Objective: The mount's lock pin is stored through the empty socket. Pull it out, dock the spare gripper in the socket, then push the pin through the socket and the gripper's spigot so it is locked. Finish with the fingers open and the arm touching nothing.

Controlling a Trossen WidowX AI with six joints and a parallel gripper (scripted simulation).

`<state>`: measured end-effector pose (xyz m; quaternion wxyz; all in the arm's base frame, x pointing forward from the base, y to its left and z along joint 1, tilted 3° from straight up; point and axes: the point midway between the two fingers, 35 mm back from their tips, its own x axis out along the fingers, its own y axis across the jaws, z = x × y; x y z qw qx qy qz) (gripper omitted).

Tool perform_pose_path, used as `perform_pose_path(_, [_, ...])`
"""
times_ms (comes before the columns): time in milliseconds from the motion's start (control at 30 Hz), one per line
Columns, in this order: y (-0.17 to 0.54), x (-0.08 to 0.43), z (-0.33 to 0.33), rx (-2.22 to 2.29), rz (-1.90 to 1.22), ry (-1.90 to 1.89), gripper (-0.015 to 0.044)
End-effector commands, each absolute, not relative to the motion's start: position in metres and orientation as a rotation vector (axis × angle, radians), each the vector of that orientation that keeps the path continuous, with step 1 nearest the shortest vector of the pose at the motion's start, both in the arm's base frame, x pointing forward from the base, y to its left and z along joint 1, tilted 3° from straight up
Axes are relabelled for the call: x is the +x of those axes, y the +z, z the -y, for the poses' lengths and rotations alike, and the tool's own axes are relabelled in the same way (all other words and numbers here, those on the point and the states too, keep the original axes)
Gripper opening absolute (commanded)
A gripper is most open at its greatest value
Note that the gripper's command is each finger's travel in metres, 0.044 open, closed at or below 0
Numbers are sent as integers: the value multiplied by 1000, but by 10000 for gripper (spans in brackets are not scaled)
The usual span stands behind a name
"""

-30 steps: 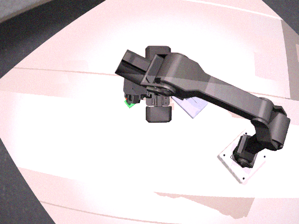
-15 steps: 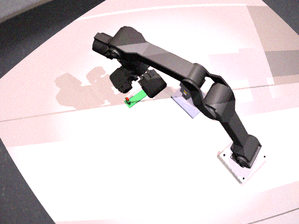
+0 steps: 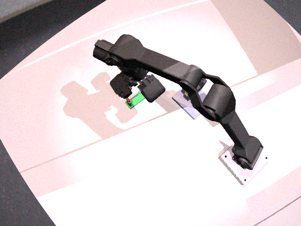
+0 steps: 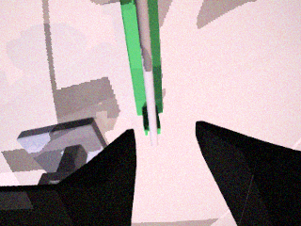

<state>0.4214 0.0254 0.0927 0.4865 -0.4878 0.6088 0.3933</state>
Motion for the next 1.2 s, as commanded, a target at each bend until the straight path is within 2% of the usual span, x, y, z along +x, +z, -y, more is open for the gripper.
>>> perform_pose_path(0, [80,420,-27,-1186,-1474,960,180])
perform_pose_path(1167, [20,418,-31,-1186,-1474,960,180])
